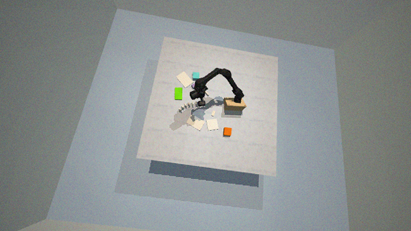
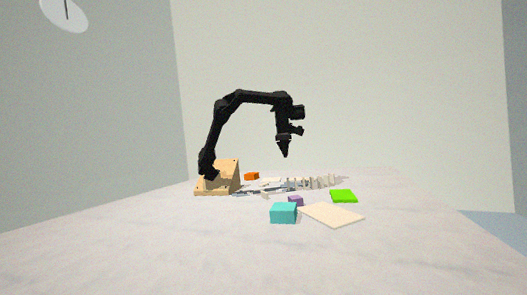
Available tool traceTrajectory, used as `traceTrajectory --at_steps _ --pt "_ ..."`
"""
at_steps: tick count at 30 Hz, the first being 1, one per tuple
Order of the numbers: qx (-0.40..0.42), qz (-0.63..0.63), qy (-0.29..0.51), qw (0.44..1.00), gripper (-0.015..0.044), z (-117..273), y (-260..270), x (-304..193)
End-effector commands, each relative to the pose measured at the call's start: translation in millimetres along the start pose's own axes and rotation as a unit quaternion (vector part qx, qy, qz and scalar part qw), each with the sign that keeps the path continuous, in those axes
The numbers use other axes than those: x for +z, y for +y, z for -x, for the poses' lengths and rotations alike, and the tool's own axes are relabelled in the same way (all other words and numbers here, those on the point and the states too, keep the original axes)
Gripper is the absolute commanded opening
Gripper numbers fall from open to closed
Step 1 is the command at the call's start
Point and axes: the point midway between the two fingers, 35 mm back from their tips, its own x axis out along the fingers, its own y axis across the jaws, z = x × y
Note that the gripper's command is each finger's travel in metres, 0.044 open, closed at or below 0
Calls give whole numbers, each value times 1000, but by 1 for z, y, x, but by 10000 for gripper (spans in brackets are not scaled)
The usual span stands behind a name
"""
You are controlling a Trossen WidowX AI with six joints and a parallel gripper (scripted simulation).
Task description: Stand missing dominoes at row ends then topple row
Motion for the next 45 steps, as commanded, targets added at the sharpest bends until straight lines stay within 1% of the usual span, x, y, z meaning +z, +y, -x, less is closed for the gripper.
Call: traceTrajectory --at_steps 1,3,7,12,17,22,24,28,29,42,45 --pt "1 -8 8 1000 440 14 0 -3" --pt "1 -37 8 999 440 12 4 -6" --pt "1 -205 8 979 440 2 27 -23" --pt "0 -415 9 910 440 -13 53 -50" --pt "-2 -605 9 796 440 -29 73 -81" --pt "-6 -765 7 644 440 -47 87 -116" --pt "-7 -816 6 578 440 -55 91 -130" --pt "-9 -874 5 485 440 -64 95 -148" --pt "-9 -878 4 479 440 -65 95 -149" --pt "-9 -878 5 479 440 -65 97 -146" --pt "-8 -878 5 479 440 -79 98 -145"
